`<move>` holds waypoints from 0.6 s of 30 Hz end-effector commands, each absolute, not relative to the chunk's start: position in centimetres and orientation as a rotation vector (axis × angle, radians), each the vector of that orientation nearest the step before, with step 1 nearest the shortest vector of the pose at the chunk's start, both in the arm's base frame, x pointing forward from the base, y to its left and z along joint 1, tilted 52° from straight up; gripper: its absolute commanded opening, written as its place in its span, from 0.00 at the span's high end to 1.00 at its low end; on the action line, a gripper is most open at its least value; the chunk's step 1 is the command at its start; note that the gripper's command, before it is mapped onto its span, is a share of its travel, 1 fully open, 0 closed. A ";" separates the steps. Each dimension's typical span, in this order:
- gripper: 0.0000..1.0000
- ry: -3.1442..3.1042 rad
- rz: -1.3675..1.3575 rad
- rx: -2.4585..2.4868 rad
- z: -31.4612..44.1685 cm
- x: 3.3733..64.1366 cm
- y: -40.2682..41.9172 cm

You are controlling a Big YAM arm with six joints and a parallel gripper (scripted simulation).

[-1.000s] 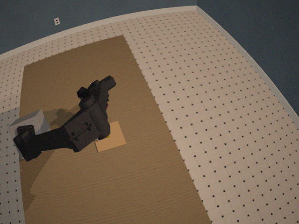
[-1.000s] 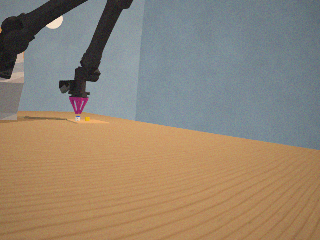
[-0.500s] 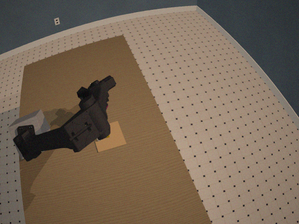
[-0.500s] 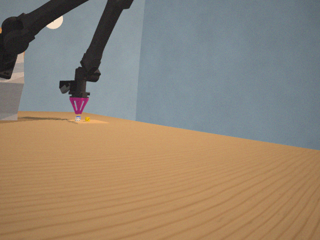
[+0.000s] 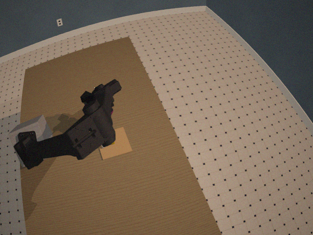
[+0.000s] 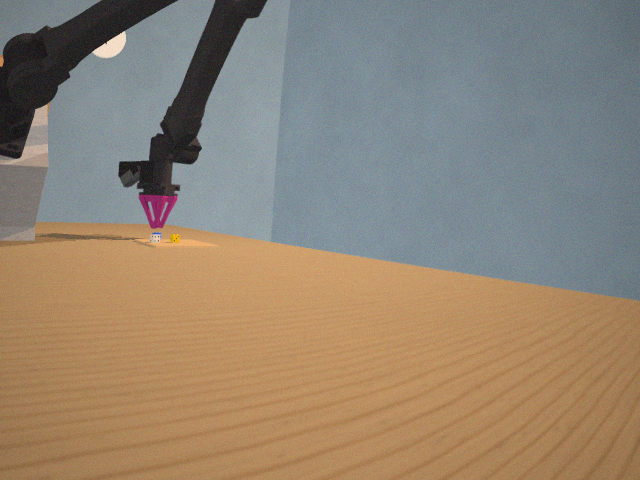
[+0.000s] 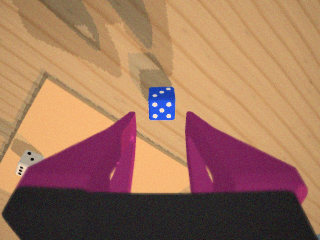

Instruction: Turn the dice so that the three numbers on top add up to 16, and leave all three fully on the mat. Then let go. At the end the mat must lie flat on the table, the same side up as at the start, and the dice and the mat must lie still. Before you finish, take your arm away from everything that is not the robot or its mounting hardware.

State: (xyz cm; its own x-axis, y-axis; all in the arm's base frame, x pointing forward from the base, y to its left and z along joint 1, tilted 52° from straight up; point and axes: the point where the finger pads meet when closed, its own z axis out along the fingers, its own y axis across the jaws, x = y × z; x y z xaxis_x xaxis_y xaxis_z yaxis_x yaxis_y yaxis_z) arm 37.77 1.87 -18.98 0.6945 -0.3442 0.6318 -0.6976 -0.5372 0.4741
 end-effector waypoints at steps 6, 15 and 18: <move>0.70 -0.785 0.617 2.167 -19.7 37.5 2.2; 0.70 -0.785 0.623 2.170 -19.7 37.8 2.5; 0.70 -0.785 0.623 2.170 -19.7 37.8 2.5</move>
